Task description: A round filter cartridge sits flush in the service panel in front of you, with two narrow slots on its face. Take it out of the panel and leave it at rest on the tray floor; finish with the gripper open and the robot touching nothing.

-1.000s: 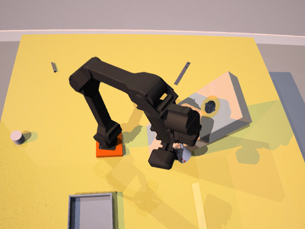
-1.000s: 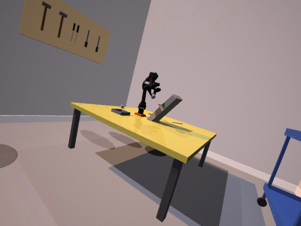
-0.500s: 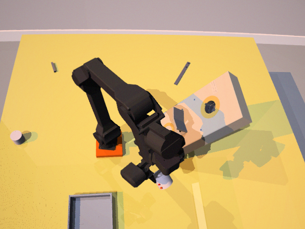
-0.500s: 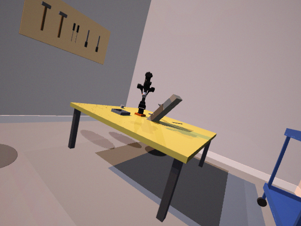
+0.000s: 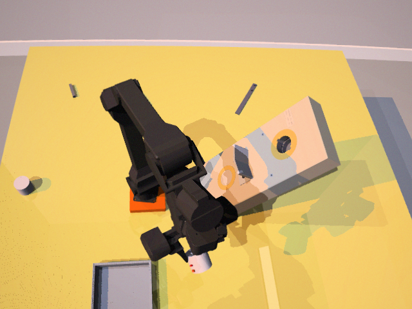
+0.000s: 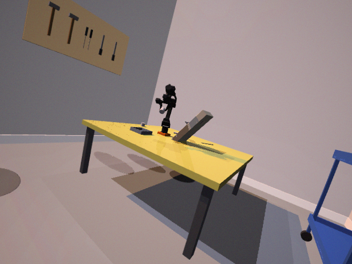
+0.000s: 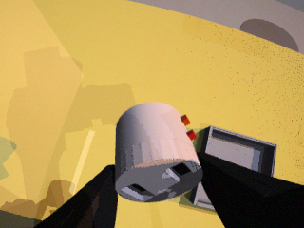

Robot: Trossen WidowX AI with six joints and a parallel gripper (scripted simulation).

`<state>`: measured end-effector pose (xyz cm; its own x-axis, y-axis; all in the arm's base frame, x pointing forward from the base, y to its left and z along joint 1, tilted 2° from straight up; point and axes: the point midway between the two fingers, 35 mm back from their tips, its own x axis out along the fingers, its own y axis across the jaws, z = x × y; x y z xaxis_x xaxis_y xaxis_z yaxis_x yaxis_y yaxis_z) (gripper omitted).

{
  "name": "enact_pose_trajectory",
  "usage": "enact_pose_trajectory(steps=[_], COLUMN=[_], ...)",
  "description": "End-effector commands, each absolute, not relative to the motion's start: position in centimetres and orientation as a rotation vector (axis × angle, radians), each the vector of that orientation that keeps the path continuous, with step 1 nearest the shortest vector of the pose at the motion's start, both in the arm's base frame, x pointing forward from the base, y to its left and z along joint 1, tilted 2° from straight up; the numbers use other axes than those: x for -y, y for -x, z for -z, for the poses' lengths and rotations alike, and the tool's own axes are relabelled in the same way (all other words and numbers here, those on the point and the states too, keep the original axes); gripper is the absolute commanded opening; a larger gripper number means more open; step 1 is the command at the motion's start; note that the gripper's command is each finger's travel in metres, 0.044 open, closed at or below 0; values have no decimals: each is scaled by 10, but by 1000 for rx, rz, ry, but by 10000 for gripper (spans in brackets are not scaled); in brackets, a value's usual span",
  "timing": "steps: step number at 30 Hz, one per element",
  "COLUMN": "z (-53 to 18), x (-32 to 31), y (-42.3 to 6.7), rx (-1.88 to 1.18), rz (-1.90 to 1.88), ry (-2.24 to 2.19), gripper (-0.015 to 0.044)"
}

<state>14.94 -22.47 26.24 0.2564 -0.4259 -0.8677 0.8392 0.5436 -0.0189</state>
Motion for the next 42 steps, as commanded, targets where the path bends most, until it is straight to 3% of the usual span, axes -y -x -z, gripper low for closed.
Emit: enact_pose_trajectory(steps=[1,34,42], z=[-251,-137,-124], x=[234,267,268], y=[-137,10,13], rx=[-957,-809,-806], rz=[962,1478,1488], ry=[-534,-805,-810], gripper=[0,0,0])
